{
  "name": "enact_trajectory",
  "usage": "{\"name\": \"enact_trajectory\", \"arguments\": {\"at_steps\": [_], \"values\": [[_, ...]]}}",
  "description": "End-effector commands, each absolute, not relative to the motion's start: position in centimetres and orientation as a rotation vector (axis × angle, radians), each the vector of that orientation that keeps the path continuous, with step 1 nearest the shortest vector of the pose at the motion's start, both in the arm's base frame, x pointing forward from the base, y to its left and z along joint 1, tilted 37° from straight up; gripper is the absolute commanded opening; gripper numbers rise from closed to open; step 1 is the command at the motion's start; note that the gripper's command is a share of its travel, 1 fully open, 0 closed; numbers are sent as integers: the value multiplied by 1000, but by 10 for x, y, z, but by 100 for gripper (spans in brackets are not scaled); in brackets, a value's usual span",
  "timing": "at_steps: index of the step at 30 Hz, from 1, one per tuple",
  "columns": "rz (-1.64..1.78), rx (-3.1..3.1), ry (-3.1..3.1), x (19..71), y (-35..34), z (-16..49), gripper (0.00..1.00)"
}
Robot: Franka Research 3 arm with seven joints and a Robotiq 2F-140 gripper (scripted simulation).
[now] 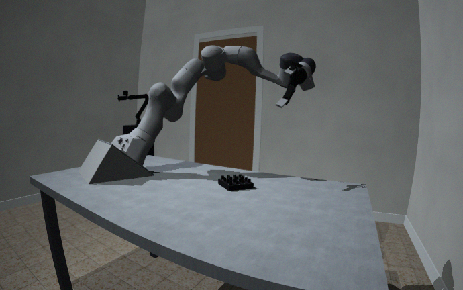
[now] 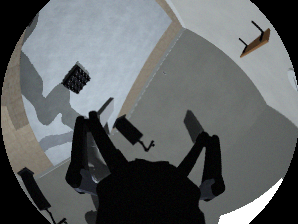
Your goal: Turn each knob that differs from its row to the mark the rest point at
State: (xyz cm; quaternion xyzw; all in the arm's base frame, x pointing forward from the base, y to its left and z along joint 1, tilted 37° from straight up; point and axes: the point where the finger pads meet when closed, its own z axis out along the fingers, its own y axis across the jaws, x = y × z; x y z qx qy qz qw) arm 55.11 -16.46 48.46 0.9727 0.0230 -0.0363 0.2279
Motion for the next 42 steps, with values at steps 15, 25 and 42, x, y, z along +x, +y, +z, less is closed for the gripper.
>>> {"name": "enact_trajectory", "arguments": {"at_steps": [15, 25, 42], "values": [[-100, 2679, 63, 551, -165, 485, 100], [-66, 2725, 108, 546, -159, 470, 100], [196, 2992, 344, 511, -123, 377, 100]]}}
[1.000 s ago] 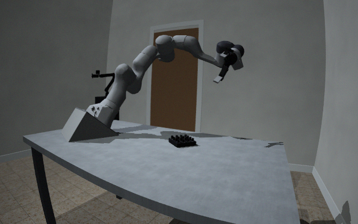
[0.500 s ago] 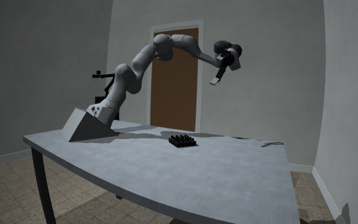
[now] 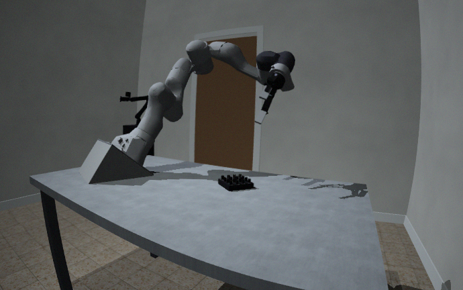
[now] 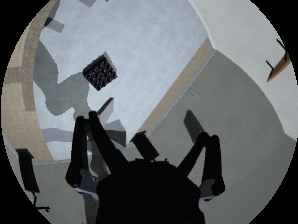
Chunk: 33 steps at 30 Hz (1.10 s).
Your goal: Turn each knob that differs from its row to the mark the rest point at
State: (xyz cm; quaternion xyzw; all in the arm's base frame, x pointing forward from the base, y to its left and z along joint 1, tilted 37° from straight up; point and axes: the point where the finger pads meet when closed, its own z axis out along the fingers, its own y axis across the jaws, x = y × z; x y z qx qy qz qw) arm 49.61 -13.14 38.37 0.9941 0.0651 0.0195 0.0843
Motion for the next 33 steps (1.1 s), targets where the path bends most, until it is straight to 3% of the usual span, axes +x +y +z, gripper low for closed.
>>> {"name": "enact_trajectory", "arguments": {"at_steps": [1, 33], "values": [[212, 3004, 354, 509, -122, 373, 100], [518, 3225, 668, 471, -83, 275, 100]]}}
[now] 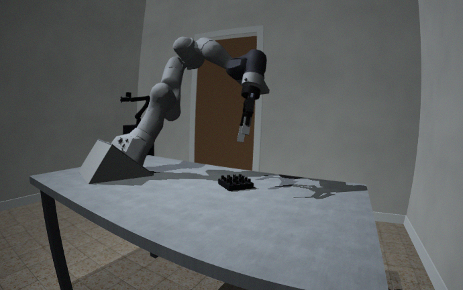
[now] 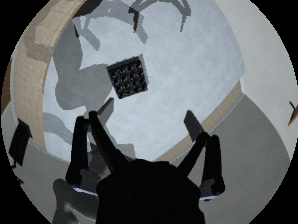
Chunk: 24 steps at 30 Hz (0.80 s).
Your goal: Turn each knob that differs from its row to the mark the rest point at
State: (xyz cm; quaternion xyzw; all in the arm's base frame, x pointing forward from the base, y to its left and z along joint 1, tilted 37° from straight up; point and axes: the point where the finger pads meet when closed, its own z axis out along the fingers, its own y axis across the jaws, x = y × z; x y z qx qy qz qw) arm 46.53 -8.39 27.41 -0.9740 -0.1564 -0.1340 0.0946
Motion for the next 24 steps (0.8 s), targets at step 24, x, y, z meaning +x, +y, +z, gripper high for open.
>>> {"name": "enact_trajectory", "arguments": {"at_steps": [24], "values": [[-488, -2788, -622, 464, -77, 259, 100]]}}
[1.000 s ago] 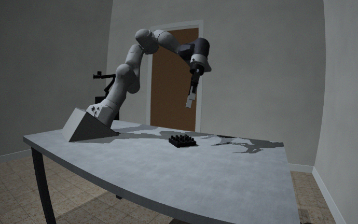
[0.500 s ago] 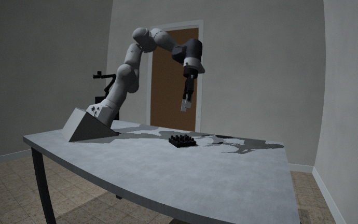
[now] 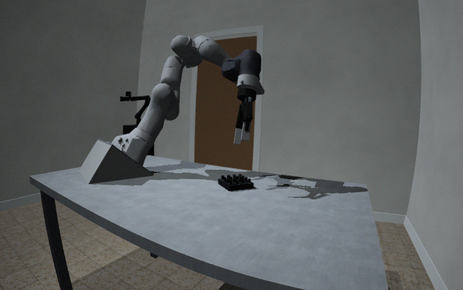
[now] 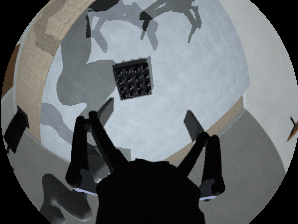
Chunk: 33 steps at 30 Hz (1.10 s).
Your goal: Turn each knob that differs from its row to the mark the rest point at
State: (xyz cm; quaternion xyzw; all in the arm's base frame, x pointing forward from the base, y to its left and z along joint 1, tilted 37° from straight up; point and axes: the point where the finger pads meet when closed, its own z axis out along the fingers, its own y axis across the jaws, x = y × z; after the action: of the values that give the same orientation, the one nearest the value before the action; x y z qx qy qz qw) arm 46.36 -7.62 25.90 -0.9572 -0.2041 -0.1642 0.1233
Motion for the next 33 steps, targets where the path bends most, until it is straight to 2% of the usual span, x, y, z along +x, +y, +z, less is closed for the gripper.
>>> {"name": "enact_trajectory", "arguments": {"at_steps": [1, 33], "values": [[-488, -2788, -622, 464, -77, 259, 100], [-533, -2674, -676, 452, -66, 232, 100]]}}
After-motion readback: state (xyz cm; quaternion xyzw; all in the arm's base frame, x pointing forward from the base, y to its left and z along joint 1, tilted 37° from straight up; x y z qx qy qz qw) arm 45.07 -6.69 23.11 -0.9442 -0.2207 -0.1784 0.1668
